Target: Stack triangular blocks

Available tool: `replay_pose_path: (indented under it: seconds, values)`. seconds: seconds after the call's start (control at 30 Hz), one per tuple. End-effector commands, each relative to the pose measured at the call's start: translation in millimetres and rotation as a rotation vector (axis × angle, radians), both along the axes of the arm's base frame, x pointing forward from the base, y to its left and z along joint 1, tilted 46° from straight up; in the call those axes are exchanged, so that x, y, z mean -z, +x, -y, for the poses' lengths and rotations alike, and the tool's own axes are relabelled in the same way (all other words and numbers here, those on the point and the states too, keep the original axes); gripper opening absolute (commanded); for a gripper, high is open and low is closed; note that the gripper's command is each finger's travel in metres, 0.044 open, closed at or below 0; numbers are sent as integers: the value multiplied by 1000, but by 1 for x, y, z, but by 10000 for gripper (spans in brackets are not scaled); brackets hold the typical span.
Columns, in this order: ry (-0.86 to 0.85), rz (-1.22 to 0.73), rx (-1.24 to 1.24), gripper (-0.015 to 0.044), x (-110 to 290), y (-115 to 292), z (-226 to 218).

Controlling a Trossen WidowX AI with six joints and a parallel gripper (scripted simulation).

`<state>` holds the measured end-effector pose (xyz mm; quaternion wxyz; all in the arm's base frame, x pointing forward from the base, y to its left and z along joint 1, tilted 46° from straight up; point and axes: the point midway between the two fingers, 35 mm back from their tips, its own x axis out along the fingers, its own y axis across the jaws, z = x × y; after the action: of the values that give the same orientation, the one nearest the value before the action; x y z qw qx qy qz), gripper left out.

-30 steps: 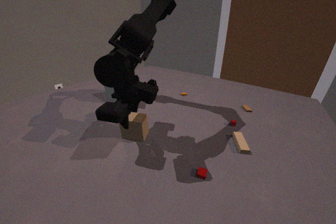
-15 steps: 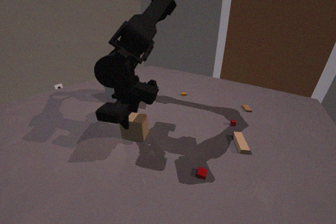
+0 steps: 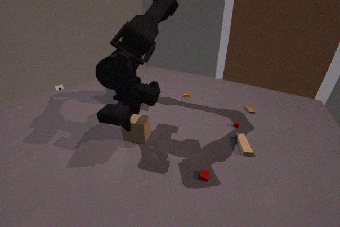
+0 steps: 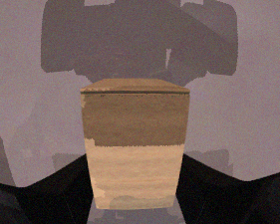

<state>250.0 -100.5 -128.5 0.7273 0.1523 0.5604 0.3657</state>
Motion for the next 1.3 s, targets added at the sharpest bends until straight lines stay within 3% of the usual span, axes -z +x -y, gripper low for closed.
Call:
replay_pose_path:
  seconds: [0.0, 0.5, 0.8, 1.07, 1.27]
  values:
    - [0, 0, 0, 53, 0, 0, 0]
    - [0, 0, 0, 440, 0, 0, 0]
    - [-1, 0, 0, 440, -2, 0, 2]
    - [-4, -2, 0, 440, -75, -11, 77]
    - [-13, 7, 17, 440, -72, -9, 77]
